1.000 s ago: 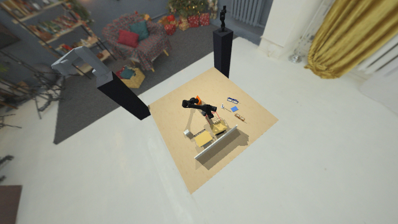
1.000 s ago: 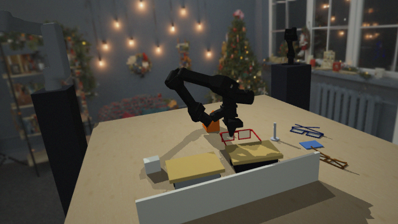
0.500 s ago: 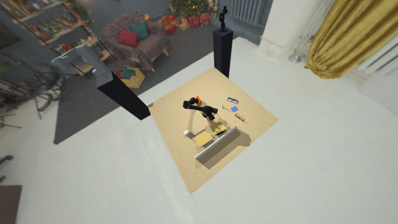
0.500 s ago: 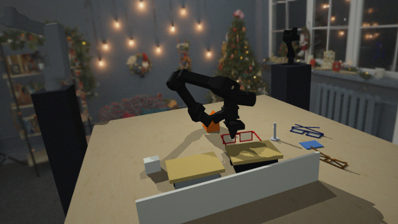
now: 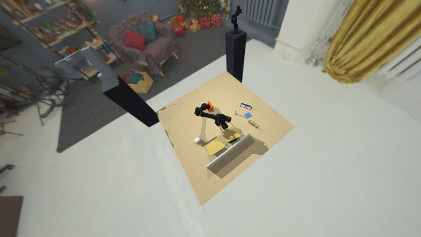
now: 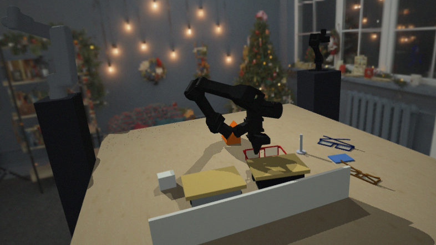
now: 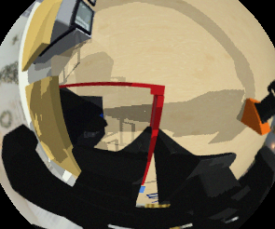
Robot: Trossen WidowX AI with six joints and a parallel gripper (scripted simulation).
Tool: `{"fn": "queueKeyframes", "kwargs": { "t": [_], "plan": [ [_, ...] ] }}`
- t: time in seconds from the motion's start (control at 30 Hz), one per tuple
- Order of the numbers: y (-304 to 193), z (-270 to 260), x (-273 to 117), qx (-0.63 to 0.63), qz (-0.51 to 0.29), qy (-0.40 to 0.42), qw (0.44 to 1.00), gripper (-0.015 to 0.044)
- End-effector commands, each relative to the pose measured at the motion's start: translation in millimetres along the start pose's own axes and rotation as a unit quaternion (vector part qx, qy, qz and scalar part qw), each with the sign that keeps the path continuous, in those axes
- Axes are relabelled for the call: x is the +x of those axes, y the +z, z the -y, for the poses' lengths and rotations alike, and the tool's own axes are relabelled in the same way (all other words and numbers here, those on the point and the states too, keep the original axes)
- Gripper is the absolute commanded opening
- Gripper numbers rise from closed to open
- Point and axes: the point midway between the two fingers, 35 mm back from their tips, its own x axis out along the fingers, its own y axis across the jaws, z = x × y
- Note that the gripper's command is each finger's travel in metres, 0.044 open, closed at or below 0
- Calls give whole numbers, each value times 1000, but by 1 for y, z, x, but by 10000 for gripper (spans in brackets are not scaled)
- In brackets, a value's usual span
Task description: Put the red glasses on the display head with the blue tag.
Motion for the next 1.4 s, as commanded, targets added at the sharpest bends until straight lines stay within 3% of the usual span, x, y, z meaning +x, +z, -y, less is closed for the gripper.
{"fn": "queueKeyframes", "kwargs": {
  "t": [0.0,1.37],
  "plan": [
    [-1,-8,2,-5,4,0,1000,0],
    [0,-66,4,-4,4,1,1000,0]
  ]
}}
